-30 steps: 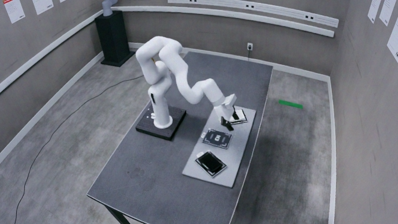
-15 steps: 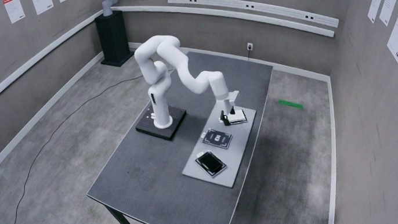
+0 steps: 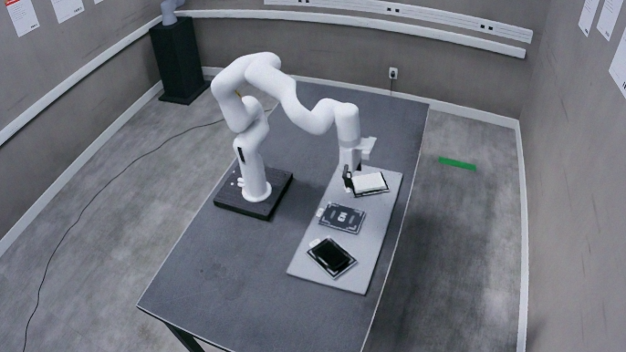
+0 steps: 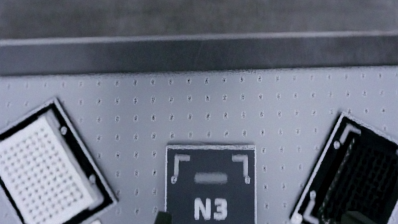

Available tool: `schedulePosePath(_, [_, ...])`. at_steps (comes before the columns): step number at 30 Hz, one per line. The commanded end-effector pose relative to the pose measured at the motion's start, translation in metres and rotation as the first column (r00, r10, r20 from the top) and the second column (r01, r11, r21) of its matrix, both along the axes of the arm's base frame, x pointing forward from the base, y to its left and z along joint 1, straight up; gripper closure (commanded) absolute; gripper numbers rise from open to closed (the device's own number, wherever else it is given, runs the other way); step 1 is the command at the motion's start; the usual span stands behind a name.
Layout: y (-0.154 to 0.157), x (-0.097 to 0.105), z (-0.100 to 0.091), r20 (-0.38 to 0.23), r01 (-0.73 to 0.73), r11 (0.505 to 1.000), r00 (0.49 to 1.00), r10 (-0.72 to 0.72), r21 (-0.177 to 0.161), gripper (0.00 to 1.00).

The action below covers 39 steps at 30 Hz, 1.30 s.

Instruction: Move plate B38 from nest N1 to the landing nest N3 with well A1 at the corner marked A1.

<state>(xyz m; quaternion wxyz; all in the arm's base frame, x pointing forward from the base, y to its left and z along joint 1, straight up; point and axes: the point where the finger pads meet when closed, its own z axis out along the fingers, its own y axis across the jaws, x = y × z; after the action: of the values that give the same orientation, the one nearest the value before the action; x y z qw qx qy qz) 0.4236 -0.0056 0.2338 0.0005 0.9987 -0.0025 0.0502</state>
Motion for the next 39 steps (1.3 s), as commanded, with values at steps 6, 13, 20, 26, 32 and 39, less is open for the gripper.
schedulePosePath(6, [-0.01, -0.021, -0.002, -0.061, 0.13, 0.991, 0.99, -0.13, 0.005, 0.0])
schedulePosePath(13, [-0.033, -0.039, -0.022, -0.084, 0.355, 0.935, 0.932, -0.353, 0.007, 0.0])
schedulePosePath(20, [-0.056, -0.057, -0.041, -0.096, 0.462, 0.887, 0.883, -0.459, 0.006, 0.0])
schedulePosePath(26, [-0.069, -0.067, -0.052, -0.096, 0.462, 0.887, 0.883, -0.459, 0.006, 0.0])
schedulePosePath(32, [-0.089, -0.082, -0.069, -0.096, 0.462, 0.887, 0.883, -0.459, 0.006, 0.0])
schedulePosePath(39, [-0.106, -0.095, -0.083, -0.096, 0.462, 0.887, 0.883, -0.459, 0.006, 0.0])
